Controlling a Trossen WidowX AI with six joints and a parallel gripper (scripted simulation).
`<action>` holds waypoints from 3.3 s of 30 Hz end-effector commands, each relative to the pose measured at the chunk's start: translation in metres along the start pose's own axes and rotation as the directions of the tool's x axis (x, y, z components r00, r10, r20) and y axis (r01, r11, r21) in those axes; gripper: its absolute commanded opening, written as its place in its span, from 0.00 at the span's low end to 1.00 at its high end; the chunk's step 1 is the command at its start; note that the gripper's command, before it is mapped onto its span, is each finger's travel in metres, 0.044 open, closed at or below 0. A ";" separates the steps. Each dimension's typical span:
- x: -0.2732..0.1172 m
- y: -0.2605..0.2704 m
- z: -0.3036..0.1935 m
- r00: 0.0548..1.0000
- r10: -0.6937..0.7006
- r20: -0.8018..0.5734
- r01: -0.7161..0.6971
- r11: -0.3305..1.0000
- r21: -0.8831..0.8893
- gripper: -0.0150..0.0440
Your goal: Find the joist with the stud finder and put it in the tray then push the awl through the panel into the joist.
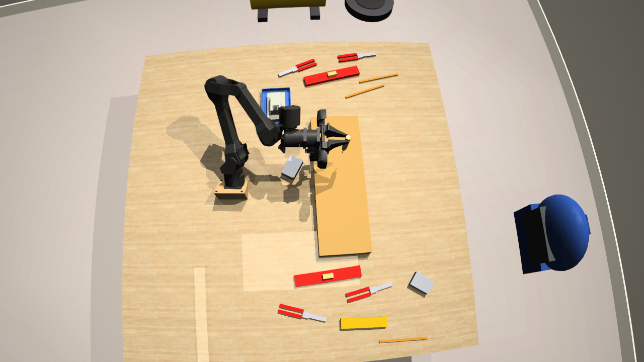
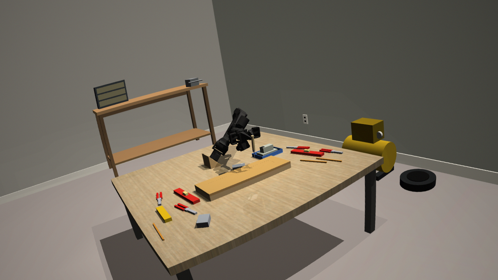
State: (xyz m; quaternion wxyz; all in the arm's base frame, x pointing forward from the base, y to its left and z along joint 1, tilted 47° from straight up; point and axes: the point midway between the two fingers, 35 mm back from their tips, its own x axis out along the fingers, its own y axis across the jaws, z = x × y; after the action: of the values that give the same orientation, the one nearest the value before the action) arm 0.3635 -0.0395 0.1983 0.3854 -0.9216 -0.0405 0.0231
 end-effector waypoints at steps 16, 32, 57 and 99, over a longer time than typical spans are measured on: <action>-0.022 -0.034 0.009 0.996 -0.049 -0.079 0.051 0.998 0.026 0.25; -0.021 -0.034 0.020 0.996 -0.049 -0.079 0.051 0.998 0.026 0.25; -0.020 -0.034 0.036 0.996 -0.049 -0.080 0.052 0.998 0.027 0.25; -0.021 -0.036 0.081 0.996 -0.049 -0.079 0.051 0.998 0.029 0.25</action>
State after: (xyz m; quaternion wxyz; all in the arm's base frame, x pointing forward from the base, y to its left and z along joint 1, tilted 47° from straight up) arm 0.3362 0.0392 0.1717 0.4034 -0.9133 -0.0496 -0.0262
